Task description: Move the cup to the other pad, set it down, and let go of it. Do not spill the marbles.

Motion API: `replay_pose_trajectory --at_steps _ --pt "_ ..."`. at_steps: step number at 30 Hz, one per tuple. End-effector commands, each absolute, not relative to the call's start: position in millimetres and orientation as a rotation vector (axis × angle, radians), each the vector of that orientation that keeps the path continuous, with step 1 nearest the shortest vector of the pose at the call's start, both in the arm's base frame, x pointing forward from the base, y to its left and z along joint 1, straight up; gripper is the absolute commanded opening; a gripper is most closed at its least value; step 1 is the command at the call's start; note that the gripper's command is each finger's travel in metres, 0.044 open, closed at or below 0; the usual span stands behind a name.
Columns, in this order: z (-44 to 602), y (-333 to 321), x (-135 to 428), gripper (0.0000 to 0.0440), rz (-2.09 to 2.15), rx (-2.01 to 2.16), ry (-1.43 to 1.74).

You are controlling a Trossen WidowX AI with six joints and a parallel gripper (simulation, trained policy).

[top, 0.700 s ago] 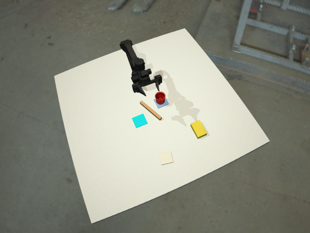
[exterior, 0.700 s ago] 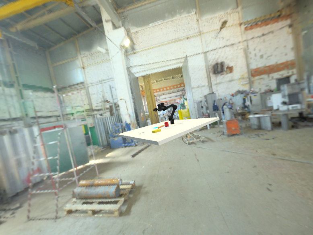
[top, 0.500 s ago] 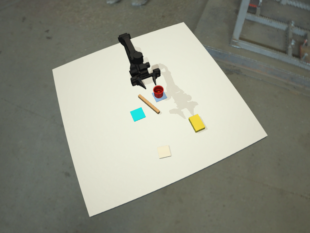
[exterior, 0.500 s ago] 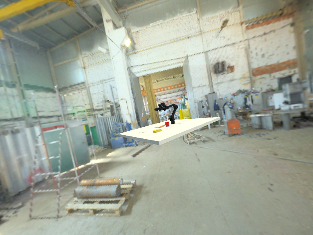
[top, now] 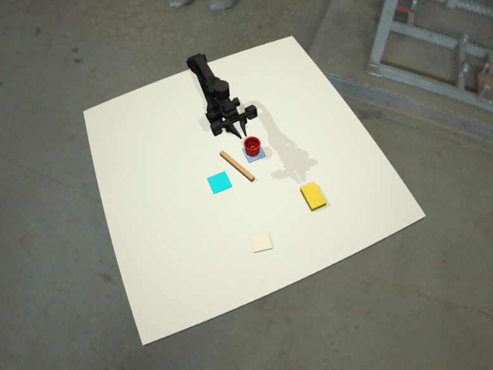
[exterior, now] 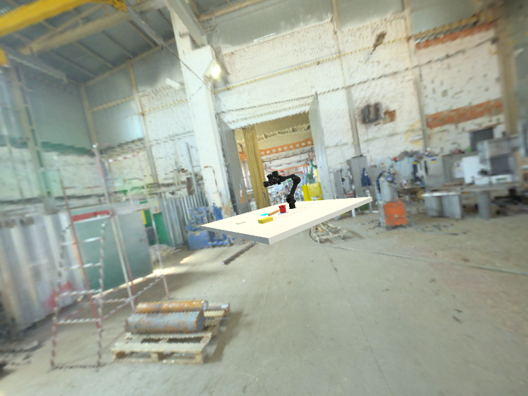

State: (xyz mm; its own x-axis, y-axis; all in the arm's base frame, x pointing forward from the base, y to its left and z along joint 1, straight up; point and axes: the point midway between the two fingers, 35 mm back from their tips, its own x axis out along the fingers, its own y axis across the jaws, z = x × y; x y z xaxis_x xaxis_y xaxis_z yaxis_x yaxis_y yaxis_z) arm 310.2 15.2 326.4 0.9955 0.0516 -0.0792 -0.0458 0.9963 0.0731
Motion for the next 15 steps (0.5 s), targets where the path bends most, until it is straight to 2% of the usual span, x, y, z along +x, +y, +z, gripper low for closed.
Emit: replay_pose_trajectory --at_steps 1,15 --pt "327.3 20.5 310.2 0.0093 0.066 0.113 0.119" --pt "327.1 39.9 308.2 0.0123 0.098 0.285 0.294"
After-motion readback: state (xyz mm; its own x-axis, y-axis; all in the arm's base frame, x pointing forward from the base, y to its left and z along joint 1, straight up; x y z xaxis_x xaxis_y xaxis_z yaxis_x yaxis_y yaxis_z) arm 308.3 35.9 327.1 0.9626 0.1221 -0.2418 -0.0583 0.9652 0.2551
